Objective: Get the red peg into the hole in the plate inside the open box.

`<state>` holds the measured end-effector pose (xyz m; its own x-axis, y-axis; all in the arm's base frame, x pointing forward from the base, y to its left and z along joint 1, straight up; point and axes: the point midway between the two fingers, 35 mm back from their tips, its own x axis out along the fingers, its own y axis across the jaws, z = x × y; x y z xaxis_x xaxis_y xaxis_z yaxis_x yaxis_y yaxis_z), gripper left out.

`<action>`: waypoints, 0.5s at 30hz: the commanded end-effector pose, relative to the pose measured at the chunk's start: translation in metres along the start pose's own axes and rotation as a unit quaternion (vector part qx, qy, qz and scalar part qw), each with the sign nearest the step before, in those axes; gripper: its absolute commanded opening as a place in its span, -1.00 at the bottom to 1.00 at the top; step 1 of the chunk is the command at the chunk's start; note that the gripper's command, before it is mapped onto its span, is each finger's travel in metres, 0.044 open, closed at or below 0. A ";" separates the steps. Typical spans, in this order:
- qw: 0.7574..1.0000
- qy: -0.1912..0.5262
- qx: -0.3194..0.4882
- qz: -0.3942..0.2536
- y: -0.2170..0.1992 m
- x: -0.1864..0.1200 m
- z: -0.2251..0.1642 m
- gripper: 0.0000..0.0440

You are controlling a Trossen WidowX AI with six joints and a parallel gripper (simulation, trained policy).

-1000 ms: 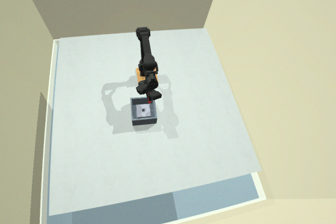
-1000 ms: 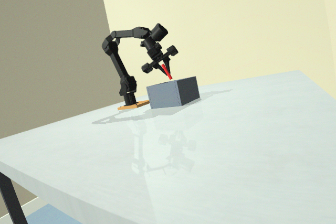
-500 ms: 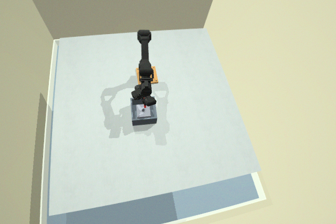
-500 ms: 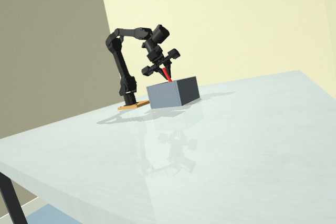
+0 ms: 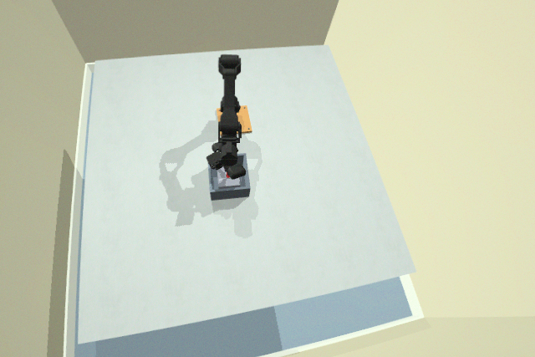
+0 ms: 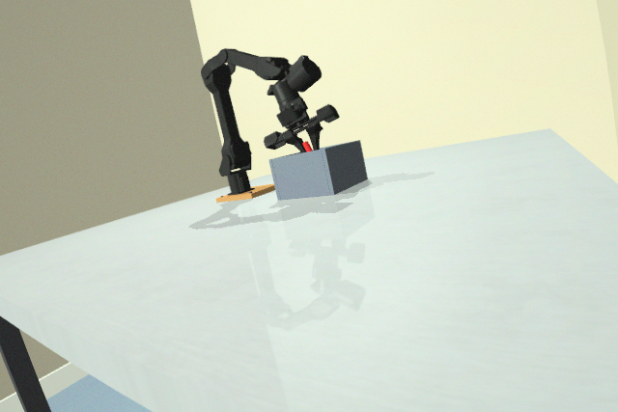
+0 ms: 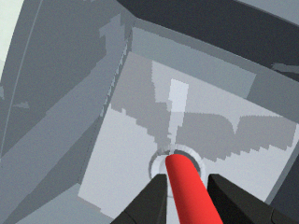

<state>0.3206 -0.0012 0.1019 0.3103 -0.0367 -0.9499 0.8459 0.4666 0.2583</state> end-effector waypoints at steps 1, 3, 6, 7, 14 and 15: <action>1.000 0.004 -0.010 -0.015 0.000 0.009 0.004 -0.31; 1.000 0.006 -0.012 -0.023 0.000 0.010 0.005 -0.29; 1.000 0.003 -0.015 -0.025 0.004 0.010 0.011 -0.28; 1.000 0.003 -0.017 -0.025 0.006 0.009 0.013 -0.28; 0.999 0.008 -0.028 -0.026 0.018 0.008 0.025 -0.31; 0.999 0.009 -0.029 -0.027 0.019 0.008 0.027 -0.32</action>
<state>0.3446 -0.0135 0.1047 0.2687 -0.0527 -0.9618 0.8364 0.5080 0.2058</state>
